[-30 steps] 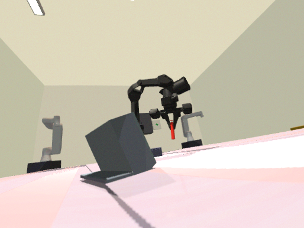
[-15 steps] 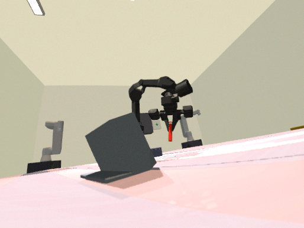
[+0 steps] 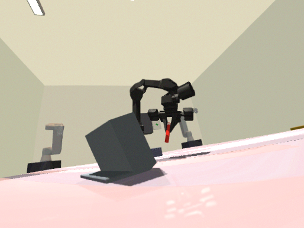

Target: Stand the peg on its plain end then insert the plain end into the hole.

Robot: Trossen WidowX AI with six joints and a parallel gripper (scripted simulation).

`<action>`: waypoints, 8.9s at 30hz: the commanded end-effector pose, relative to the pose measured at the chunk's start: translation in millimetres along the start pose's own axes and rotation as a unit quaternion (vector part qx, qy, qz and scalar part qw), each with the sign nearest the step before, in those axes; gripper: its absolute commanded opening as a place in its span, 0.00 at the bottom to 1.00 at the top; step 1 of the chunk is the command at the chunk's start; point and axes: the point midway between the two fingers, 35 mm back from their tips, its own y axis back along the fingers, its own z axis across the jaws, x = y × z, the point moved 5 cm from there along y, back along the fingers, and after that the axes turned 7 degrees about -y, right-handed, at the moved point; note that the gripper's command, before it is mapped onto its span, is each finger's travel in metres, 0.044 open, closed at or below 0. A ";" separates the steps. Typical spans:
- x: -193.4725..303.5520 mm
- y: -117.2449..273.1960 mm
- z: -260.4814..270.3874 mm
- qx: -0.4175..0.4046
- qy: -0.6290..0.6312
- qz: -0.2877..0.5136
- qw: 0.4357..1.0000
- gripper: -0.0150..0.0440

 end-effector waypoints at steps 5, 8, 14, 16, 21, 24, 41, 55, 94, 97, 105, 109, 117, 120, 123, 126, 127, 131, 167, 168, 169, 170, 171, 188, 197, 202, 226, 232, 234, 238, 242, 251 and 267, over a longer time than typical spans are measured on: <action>-4.5 -7.2 1.4 0.015 -0.002 -0.038 0.999 0.25; -6.2 -9.7 1.8 0.021 -0.002 -0.052 0.998 0.25; -9.4 -14.4 2.6 0.032 -0.001 -0.080 0.996 0.25; -10.5 -15.9 2.8 0.035 -0.001 -0.089 0.995 0.25; -13.1 -19.5 3.4 0.044 0.000 -0.113 0.993 0.25; -14.6 -21.6 3.8 0.049 0.000 -0.127 0.991 0.25; -22.6 -31.6 5.5 0.078 0.003 -0.205 0.976 0.25; -28.5 -38.6 6.4 0.090 0.006 -0.246 0.965 0.25; -58.0 -71.5 0.6 0.103 0.011 -0.301 0.948 0.25; -60.0 -73.8 -0.4 0.105 0.011 -0.305 0.947 0.25; -64.5 -79.5 -3.0 0.112 0.010 -0.315 0.943 0.25; -65.6 -81.1 -3.7 0.113 0.009 -0.317 0.941 0.25; -68.2 -85.9 -5.1 0.117 0.007 -0.323 0.939 0.25; -69.8 -88.3 -5.5 0.117 0.006 -0.323 0.939 0.25; -72.2 -91.6 -6.0 0.117 0.006 -0.324 0.939 0.25; -75.0 -95.2 -6.8 0.117 0.005 -0.324 0.939 0.25; -75.9 -96.3 -7.2 0.117 0.005 -0.324 0.939 0.25; -79.5 -100.9 -8.8 0.117 0.005 -0.324 0.939 0.25; -83.6 -107.0 -10.4 0.117 0.003 -0.327 0.938 0.25; -84.0 -107.6 -10.5 0.117 0.003 -0.327 0.938 0.25; -84.3 -108.1 -10.6 0.117 0.003 -0.327 0.938 0.25; -84.7 -108.7 -10.8 0.117 0.003 -0.327 0.938 0.25; -85.1 -109.2 -10.9 0.117 0.003 -0.327 0.938 0.25; -92.1 -118.2 -13.6 0.117 0.003 -0.327 0.938 0.25; -95.9 -122.9 -14.9 0.117 0.003 -0.328 0.938 0.25; -98.0 -125.4 -15.7 0.117 0.003 -0.328 0.938 0.25; -99.9 -127.2 -16.5 0.118 0.000 -0.329 0.937 0.48; -99.9 -127.2 -16.5 0.118 0.000 -0.329 0.937 0.74; -99.8 -127.1 -16.4 0.118 0.000 -0.329 0.937 0.83; -98.0 -125.4 -15.3 0.118 0.000 -0.328 0.937 1.00; -95.0 -122.6 -13.3 0.117 0.000 -0.326 0.938 1.00; -87.8 -116.4 -9.0 0.116 0.000 -0.322 0.940 1.00; -74.7 -104.9 -2.0 0.115 0.001 -0.317 0.941 1.00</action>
